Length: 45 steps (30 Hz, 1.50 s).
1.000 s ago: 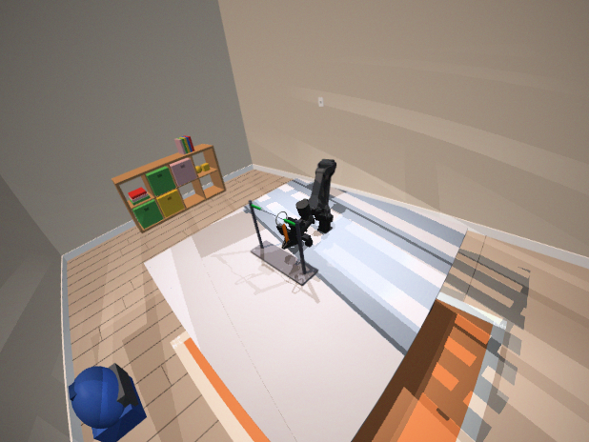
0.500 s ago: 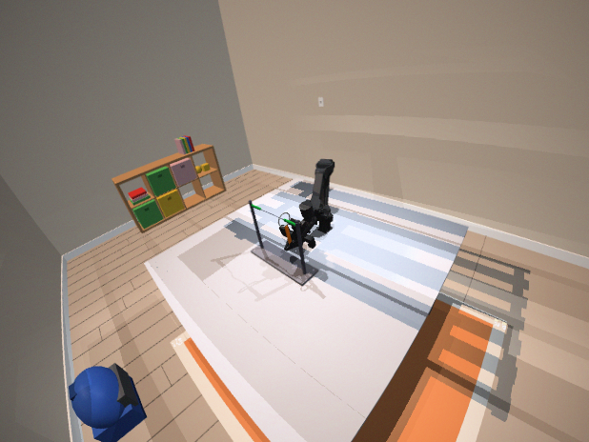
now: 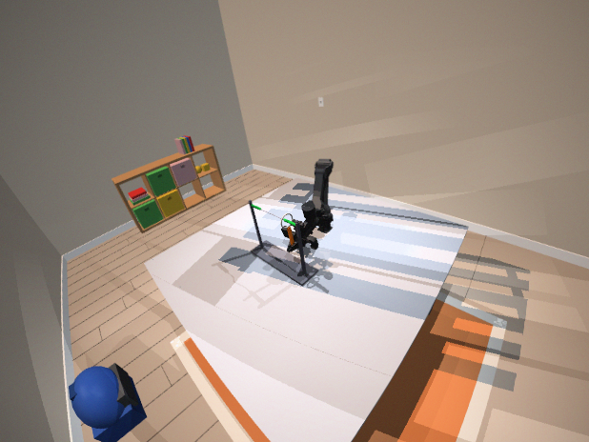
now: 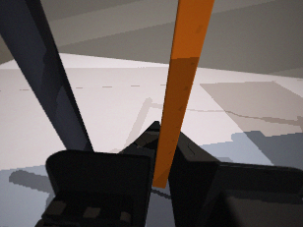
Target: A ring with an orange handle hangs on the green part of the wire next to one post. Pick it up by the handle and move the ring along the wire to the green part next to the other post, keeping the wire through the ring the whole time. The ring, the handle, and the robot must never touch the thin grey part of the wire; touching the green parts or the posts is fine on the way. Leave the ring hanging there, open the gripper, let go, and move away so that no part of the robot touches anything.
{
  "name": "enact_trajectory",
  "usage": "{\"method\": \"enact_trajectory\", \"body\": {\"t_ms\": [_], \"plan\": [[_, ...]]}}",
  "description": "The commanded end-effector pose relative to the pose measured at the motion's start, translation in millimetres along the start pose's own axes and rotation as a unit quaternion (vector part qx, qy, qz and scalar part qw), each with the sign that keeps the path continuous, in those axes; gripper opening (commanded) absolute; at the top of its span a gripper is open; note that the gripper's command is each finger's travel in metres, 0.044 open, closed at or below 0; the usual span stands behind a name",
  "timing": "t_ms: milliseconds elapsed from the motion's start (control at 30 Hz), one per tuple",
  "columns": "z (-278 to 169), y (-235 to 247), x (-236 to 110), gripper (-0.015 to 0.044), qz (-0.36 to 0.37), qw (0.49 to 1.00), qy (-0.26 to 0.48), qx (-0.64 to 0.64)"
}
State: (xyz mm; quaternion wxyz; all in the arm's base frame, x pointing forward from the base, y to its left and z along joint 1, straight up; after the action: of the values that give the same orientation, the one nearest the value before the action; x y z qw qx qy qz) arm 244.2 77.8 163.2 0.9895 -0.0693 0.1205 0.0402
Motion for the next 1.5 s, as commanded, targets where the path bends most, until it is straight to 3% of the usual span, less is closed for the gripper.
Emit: {"method": "enact_trajectory", "body": {"t_ms": [0,1433,1467], "plan": [[1.2,5.0,1.4,-0.0150,0.001,1.000,-0.001,0.003],[-19.2,8.3,6.9,-0.0150,0.001,1.000,-0.001,0.003],[-18.9,8.4,6.9,-0.0124,0.003,1.000,-0.001,-0.001]]}}
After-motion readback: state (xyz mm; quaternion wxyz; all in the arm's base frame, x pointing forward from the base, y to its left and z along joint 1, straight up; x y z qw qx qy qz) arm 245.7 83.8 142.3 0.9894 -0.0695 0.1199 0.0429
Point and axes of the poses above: the point midway between the two fingers, 35 mm back from their tips, its own x axis out along the fingers, its own y axis across the jaws, z = x × y, the point moved 8 cm from there along -x, back along the fingers, and after that the axes turned 8 degrees about -x, right-handed, at the moved point
